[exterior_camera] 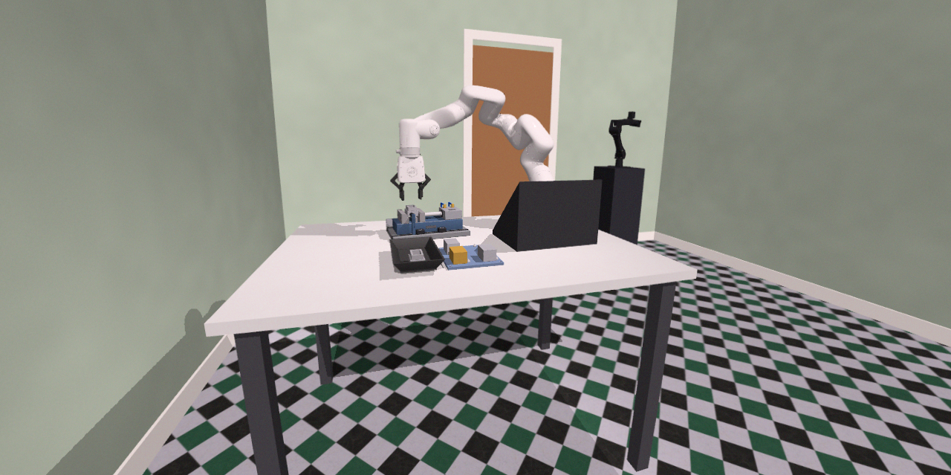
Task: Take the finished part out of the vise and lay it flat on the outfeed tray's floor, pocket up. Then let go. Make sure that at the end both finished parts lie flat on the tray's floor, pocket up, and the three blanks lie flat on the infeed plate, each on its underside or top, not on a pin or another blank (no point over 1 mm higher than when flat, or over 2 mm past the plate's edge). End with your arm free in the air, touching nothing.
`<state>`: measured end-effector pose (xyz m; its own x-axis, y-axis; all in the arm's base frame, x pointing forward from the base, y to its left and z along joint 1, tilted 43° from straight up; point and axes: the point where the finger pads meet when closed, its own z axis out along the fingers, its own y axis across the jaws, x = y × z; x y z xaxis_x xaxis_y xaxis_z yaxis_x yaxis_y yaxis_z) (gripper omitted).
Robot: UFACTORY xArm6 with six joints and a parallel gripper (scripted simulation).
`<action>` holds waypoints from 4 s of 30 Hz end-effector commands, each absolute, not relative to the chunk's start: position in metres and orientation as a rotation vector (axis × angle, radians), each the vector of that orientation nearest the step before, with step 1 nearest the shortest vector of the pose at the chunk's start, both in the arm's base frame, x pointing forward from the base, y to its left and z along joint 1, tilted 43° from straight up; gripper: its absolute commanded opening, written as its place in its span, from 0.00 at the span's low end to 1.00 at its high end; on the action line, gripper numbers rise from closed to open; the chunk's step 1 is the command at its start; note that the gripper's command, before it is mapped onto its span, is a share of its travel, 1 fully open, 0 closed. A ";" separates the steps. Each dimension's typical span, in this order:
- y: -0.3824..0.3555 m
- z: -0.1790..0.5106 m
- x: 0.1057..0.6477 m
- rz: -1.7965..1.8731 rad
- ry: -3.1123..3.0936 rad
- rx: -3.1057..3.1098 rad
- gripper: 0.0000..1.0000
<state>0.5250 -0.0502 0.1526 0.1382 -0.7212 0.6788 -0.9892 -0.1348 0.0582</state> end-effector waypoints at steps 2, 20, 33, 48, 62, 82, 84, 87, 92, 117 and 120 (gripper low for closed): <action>-0.054 0.149 0.526 0.701 -1.637 1.919 0.69; -0.063 0.139 0.527 0.701 -1.637 1.919 0.69; -0.064 0.139 0.527 0.701 -1.637 1.919 0.69; -0.064 0.139 0.528 0.701 -1.637 1.919 0.69; -0.064 0.139 0.528 0.701 -1.637 1.919 0.69; -0.064 0.138 0.528 0.701 -1.637 1.919 0.69; -0.065 0.138 0.528 0.701 -1.637 1.919 0.69; -0.065 0.137 0.529 0.701 -1.637 1.919 0.69; -0.066 0.136 0.529 0.701 -1.637 1.919 0.69; -0.072 0.130 0.529 0.701 -1.637 1.919 0.69; -0.073 0.129 0.529 0.701 -1.637 1.919 0.69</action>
<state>0.5280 -0.0732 0.1281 0.1380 -0.7213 0.6788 -0.9892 -0.1349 0.0578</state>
